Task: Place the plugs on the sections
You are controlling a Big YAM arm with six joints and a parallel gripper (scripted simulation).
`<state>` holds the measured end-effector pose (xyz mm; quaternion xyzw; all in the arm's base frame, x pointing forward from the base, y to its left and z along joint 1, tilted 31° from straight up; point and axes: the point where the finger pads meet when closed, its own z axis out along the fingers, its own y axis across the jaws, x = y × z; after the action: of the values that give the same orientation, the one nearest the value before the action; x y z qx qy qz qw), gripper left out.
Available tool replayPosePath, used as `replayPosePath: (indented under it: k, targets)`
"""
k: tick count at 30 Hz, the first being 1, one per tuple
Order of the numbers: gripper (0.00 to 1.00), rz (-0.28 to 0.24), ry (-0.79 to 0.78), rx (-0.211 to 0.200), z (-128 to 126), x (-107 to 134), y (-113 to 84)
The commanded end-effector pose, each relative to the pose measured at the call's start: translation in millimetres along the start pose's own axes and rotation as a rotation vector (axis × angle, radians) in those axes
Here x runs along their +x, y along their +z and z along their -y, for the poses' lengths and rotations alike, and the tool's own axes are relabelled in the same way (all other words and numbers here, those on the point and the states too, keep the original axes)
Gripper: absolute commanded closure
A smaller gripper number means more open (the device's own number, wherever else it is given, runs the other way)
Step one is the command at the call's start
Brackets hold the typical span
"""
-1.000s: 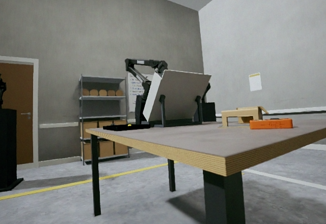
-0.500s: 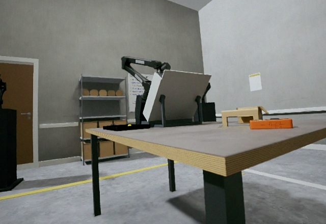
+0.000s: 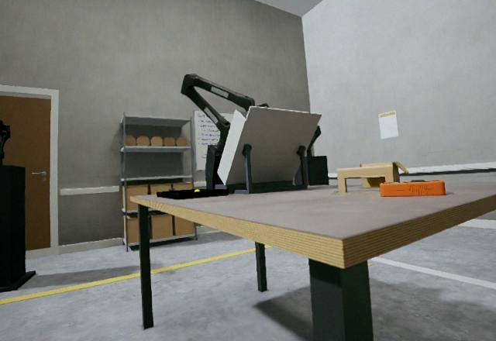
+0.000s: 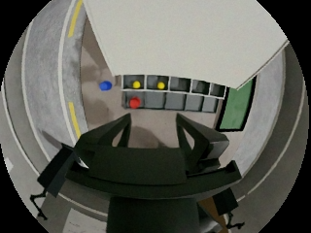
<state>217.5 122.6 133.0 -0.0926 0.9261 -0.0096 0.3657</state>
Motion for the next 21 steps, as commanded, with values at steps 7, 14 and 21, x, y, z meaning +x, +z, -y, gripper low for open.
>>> replayPosePath:
  k: [7,14,21]
  targets:
    - [0.37,-0.027,0.072,-0.025,-62,-10,19.4]
    - [0.37,-0.065,0.069,-0.026,-91,0,35.5]
    - [0.37,-0.118,0.066,-0.029,-128,14,56.2]
